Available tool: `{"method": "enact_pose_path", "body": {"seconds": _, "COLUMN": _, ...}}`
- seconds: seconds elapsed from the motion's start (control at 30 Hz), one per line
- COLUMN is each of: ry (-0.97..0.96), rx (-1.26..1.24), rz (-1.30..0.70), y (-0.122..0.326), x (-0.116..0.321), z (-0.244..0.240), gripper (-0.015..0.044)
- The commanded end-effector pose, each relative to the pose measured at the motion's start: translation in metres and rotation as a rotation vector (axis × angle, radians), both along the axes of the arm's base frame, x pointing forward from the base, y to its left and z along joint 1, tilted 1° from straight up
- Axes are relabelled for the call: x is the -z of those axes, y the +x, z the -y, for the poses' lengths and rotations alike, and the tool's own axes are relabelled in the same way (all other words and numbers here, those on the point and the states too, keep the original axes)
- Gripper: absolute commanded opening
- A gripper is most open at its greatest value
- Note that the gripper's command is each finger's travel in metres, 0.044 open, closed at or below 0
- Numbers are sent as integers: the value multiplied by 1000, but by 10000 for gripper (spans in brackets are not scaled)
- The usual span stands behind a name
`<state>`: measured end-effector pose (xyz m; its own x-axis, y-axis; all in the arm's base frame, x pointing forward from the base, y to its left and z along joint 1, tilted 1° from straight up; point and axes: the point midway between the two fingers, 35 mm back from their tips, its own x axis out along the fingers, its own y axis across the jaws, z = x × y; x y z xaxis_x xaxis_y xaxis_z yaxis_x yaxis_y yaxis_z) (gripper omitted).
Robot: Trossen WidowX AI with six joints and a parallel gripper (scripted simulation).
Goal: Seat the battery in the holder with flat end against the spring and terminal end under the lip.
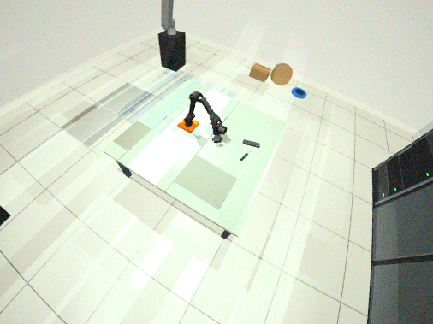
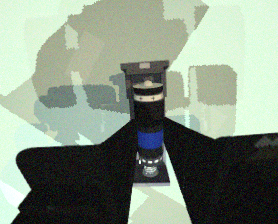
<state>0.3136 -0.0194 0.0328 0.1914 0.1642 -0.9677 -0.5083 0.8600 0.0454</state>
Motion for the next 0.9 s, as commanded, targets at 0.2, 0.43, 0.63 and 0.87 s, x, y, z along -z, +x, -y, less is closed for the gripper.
{"method": "enact_pose_path", "body": {"seconds": 0.2, "ry": -39, "rx": 6, "rz": -79, "y": -3, "x": 4, "z": 1, "gripper": 71}}
{"method": "enact_pose_path", "body": {"seconds": 0.43, "ry": -65, "rx": 2, "rz": -122, "y": -2, "x": 4, "z": 0, "gripper": 71}}
{"method": "enact_pose_path", "body": {"seconds": 0.63, "ry": -86, "rx": -3, "rz": -154, "y": -1, "x": 4, "z": -1, "gripper": 71}}
{"method": "enact_pose_path", "body": {"seconds": 0.87, "ry": -101, "rx": -6, "rz": -175, "y": 1, "x": 4, "z": -2, "gripper": 71}}
